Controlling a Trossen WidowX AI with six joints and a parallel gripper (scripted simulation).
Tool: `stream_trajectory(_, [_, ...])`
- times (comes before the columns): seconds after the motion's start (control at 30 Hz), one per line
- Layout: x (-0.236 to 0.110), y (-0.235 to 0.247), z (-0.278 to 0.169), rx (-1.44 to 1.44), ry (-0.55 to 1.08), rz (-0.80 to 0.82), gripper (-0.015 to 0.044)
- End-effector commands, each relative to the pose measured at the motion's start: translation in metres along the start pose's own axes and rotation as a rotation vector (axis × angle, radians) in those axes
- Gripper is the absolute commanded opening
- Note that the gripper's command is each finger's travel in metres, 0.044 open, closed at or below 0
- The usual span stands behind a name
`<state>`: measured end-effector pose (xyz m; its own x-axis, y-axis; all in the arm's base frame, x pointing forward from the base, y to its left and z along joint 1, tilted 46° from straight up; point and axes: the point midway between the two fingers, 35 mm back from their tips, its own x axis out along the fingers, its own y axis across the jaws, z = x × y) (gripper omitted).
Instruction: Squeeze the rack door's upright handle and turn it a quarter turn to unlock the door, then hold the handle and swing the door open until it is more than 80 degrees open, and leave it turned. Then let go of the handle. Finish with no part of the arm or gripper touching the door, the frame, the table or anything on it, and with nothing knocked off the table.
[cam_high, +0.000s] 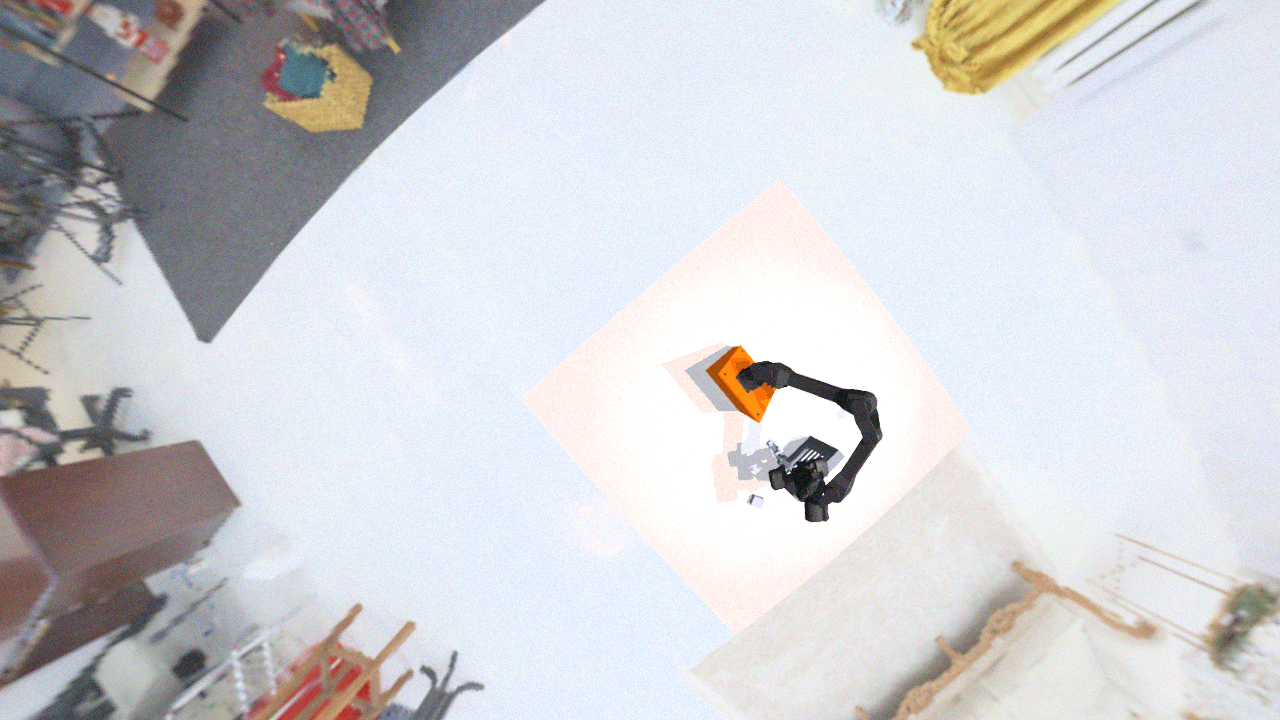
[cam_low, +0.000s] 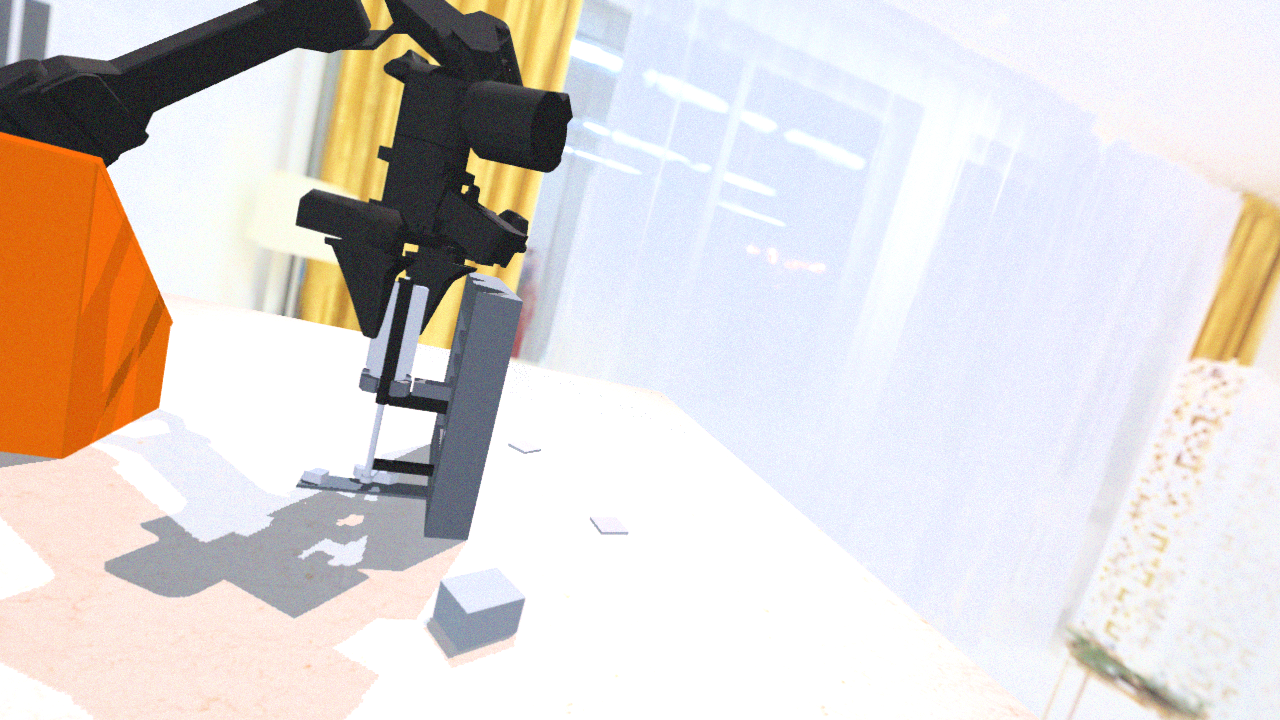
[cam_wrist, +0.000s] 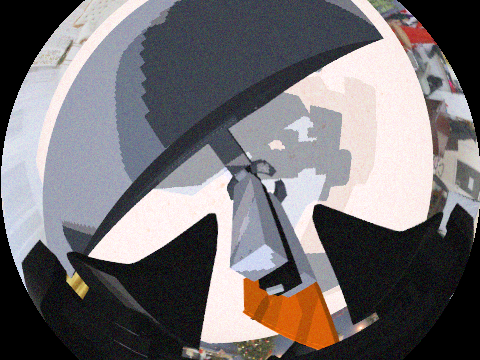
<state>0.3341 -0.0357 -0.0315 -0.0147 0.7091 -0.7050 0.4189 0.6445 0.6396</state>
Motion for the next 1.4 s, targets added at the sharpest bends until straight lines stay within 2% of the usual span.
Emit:
stream_trajectory(0.0, [0.0007,0.0015,0.0003,-0.183,0.000,0.004,0.0285])
stream_trajectory(1.37, [0.0008,0.0015,0.0002,-2.214,-0.005,0.003,0.0285])
